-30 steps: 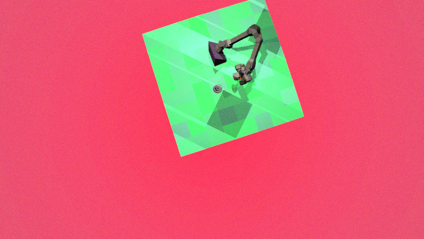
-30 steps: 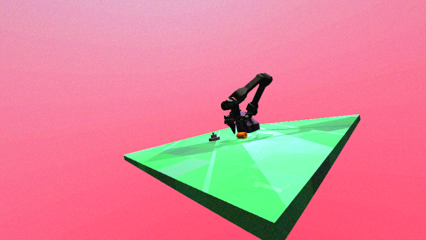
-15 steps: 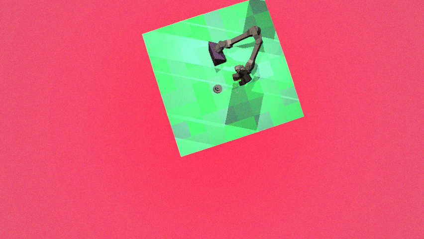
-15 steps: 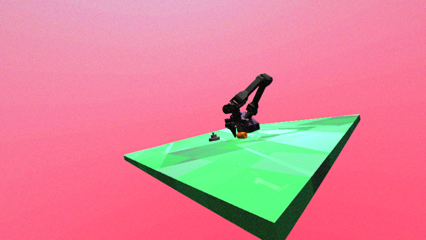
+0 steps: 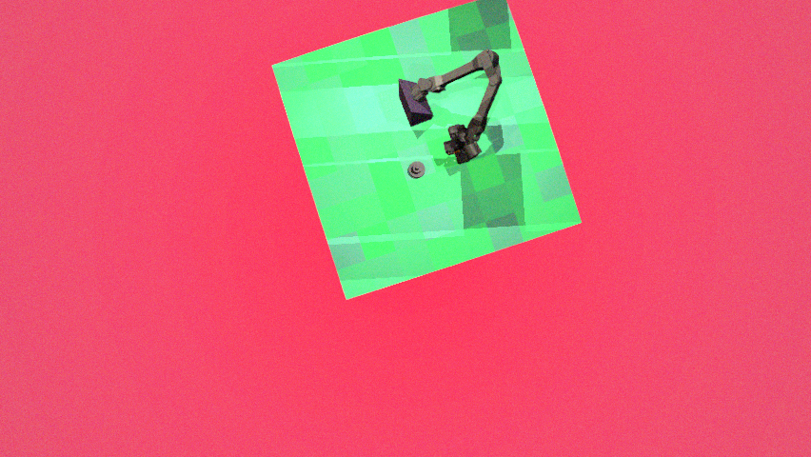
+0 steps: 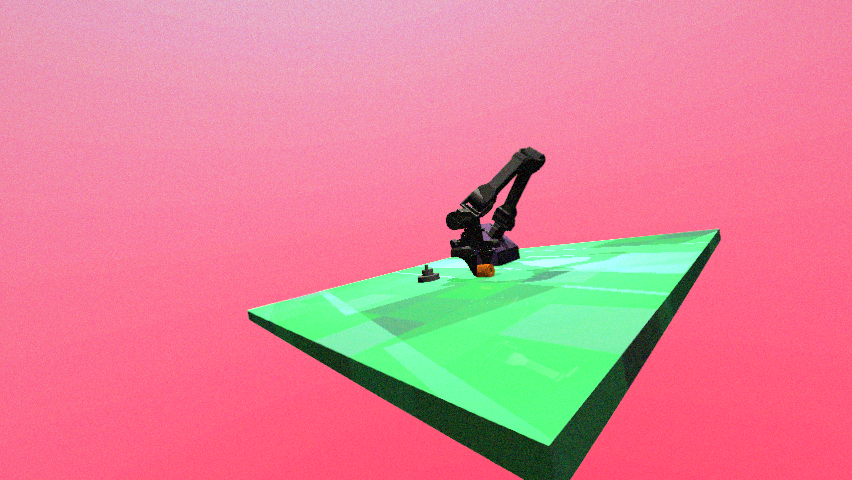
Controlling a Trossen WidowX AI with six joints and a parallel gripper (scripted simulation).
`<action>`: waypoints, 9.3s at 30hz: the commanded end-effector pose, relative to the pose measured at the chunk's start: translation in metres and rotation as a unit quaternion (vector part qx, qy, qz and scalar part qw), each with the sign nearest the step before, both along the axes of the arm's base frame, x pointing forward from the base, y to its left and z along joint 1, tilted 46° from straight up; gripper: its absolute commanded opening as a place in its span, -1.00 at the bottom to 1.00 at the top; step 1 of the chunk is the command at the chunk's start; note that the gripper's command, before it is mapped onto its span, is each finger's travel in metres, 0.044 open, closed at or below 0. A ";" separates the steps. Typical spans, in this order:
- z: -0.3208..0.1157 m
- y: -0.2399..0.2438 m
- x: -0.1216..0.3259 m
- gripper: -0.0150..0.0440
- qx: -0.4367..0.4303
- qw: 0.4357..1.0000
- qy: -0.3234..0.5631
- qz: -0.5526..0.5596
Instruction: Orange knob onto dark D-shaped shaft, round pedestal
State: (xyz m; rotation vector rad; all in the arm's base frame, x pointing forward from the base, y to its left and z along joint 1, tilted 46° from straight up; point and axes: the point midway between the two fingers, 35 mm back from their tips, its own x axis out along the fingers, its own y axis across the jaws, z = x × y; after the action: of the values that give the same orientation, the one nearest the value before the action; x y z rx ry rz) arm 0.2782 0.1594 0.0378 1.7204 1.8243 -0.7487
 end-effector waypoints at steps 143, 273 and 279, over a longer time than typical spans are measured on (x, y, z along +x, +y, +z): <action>0.066 0.044 0.001 0.39 -0.559 0.828 -0.022 0.024; 0.099 0.005 0.004 1.00 0.042 0.716 -0.498 0.488; 0.093 0.010 0.004 1.00 0.042 0.716 -0.498 0.488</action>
State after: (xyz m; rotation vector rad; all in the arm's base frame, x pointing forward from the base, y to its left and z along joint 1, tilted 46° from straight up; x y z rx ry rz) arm 0.2833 0.1657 0.1367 0.6246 1.5386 0.6308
